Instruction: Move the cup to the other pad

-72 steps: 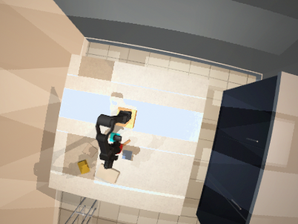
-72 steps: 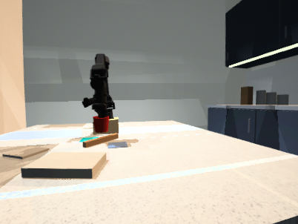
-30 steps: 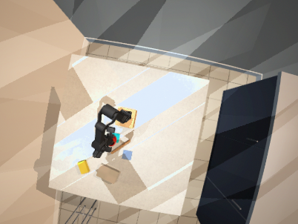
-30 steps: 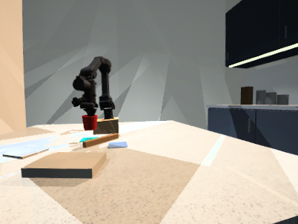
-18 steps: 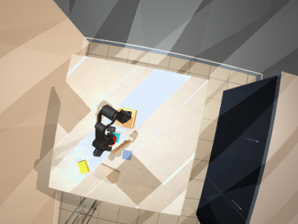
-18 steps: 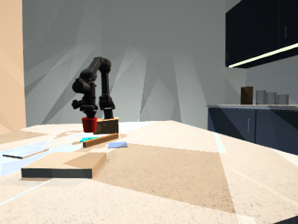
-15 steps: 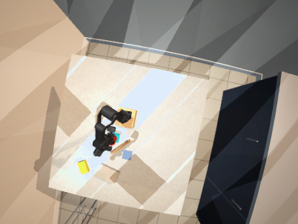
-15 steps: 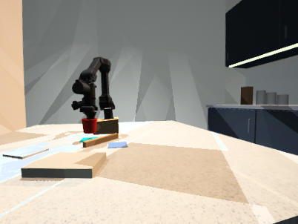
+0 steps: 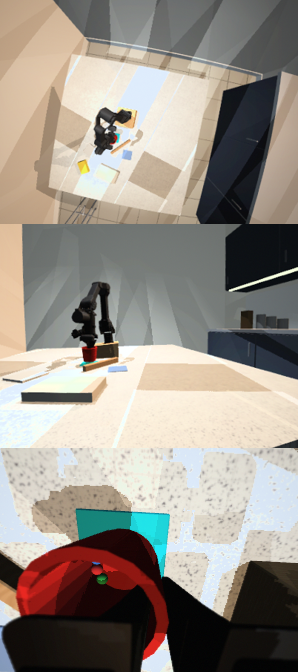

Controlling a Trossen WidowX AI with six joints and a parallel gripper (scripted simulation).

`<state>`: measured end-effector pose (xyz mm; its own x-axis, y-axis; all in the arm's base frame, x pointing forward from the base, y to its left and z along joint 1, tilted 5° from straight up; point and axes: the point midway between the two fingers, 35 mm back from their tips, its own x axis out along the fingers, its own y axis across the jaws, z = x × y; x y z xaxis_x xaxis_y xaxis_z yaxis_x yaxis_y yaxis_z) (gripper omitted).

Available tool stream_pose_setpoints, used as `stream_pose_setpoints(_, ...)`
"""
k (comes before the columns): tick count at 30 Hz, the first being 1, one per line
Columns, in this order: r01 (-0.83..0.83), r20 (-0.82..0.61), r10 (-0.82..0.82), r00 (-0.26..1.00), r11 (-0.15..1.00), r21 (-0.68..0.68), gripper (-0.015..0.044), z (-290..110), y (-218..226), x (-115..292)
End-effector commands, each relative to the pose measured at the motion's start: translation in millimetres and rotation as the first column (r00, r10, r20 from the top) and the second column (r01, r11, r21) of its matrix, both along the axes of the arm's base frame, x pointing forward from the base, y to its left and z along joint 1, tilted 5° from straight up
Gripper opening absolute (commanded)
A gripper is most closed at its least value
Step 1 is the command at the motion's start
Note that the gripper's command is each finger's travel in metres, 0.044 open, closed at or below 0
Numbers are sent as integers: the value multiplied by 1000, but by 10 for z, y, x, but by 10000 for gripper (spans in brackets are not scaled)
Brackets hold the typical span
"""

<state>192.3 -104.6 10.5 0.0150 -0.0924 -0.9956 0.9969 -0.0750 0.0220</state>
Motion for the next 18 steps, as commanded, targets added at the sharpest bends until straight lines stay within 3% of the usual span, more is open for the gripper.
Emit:
stream_pose_setpoints(1,-6,-5,6,1000,1000,1,0,-69,-5,-15)
stream_pose_setpoints(16,0,-2,0,1000,1000,1,0,-54,-5,-10)
stream_pose_setpoints(18,0,-2,0,1000,1000,1,53,-54,-5,-10)
